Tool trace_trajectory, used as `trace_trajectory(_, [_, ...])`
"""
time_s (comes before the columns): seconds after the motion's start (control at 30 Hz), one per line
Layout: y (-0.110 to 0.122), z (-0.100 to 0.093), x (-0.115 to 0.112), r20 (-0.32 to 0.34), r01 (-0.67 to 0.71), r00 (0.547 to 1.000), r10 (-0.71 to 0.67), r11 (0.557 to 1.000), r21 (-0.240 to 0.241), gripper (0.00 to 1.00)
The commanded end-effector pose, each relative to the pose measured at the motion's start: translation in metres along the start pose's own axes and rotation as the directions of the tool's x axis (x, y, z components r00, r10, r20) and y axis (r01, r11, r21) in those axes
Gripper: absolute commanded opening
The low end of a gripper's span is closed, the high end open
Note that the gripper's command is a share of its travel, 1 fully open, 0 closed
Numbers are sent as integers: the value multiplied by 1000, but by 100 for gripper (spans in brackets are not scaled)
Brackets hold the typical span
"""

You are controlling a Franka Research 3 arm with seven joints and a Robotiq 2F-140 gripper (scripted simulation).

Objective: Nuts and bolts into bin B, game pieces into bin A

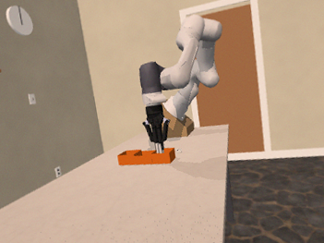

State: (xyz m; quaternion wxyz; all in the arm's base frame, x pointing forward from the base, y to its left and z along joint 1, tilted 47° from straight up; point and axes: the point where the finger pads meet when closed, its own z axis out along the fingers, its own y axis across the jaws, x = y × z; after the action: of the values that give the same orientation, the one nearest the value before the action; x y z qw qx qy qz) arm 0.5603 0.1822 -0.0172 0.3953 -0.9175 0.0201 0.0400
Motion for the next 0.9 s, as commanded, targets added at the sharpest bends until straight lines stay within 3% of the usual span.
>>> trace_trajectory(0.0, [-1, 0, 1, -3, 0, 1000, 0, 1000, 3, 5])
trace_trajectory(0.4, [-1, 0, 1, -3, 0, 1000, 0, 1000, 3, 5])
trace_trajectory(0.87, [-1, -16, 1, -3, 0, 1000, 0, 1000, 3, 5])
